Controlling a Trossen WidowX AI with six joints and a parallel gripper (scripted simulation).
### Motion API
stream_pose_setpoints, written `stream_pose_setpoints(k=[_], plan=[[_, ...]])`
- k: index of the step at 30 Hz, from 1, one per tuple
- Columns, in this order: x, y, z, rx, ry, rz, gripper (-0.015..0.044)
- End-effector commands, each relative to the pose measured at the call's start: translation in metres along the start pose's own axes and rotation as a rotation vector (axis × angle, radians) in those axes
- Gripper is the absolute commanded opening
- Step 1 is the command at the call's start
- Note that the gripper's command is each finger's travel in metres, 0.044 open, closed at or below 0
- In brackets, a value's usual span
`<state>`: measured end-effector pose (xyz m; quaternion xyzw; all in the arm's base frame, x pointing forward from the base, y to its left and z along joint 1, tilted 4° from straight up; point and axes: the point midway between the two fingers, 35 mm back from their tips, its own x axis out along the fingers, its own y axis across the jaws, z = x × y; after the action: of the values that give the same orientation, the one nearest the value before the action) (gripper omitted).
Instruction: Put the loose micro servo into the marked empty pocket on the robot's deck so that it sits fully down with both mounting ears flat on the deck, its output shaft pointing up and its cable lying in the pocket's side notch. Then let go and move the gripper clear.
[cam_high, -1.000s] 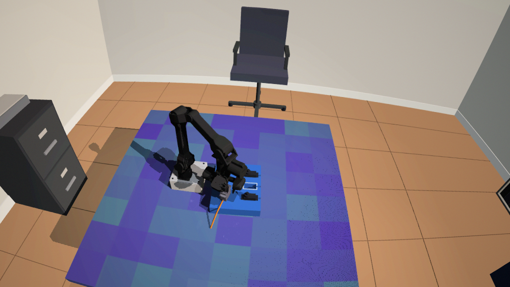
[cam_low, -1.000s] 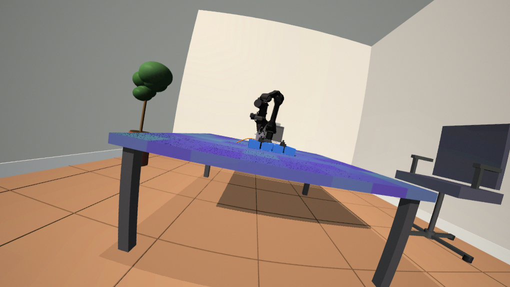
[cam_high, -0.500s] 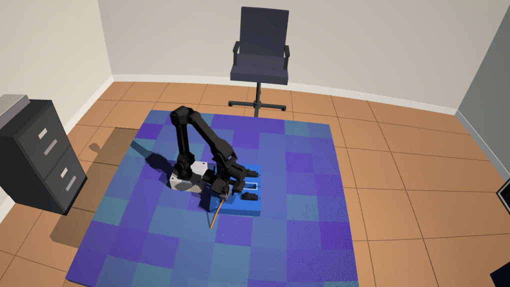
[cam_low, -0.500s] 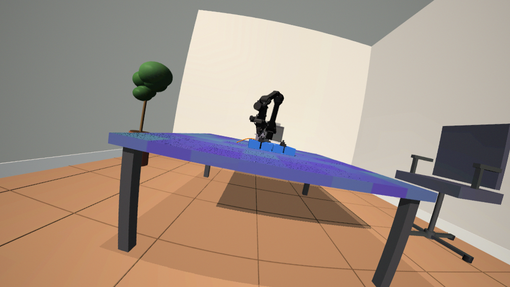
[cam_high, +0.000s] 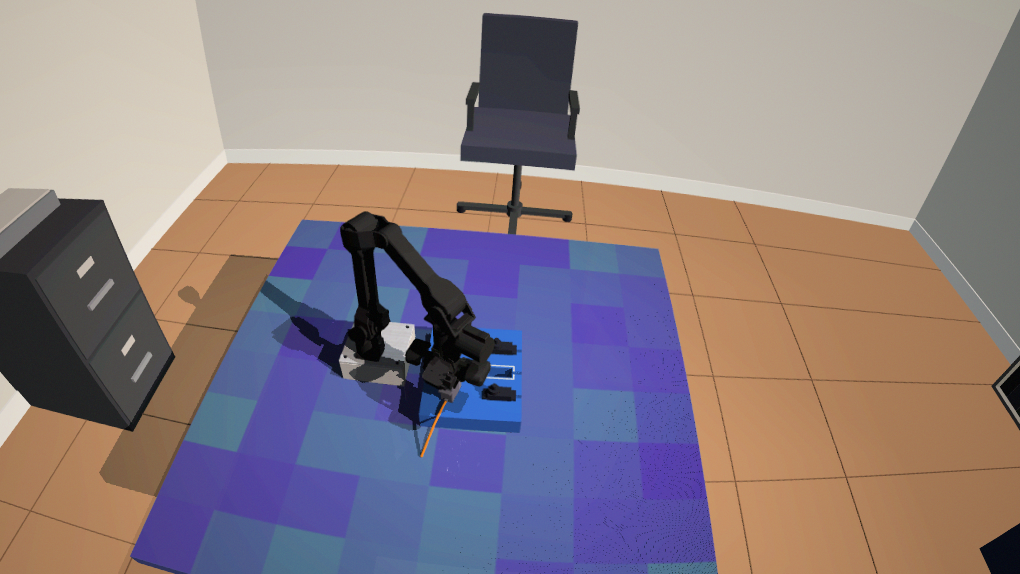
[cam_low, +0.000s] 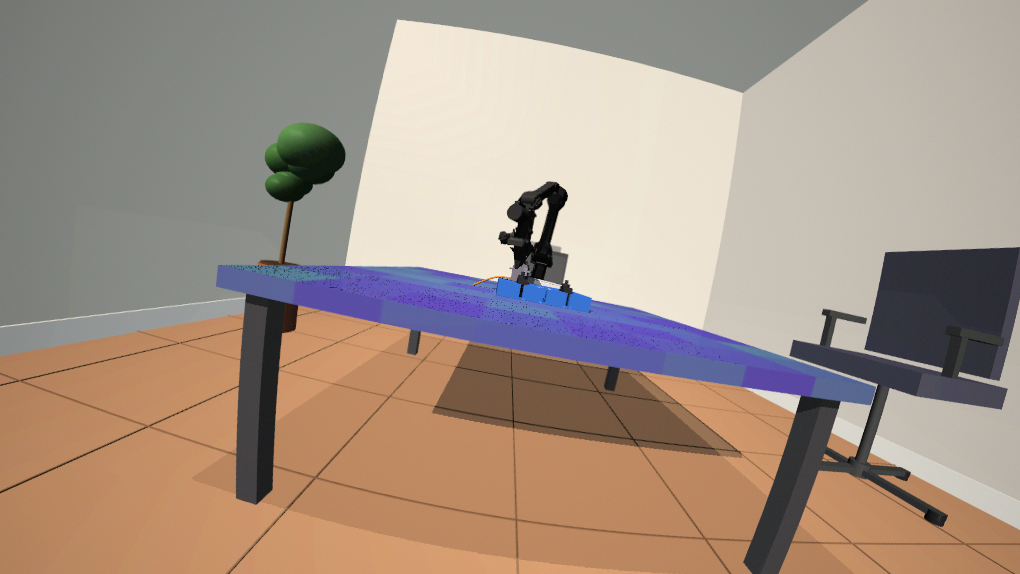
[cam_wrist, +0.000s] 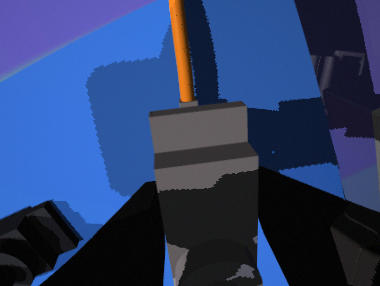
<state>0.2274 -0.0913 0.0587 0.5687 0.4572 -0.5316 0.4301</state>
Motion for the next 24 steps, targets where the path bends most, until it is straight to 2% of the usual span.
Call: stream_pose_setpoints(k=[1,3,4,10,24], plan=[[-0.001,0.000,0.001,0.004,-0.003,0.001,0.0059],[-0.004,0.000,0.001,0.004,-0.004,0.001,0.0006],[-0.007,0.001,0.001,0.004,-0.004,0.001,0.0000],[-0.029,-0.007,-0.001,0.004,-0.004,0.000,0.0000],[-0.030,-0.004,-0.002,0.004,-0.003,0.000,0.0000]])
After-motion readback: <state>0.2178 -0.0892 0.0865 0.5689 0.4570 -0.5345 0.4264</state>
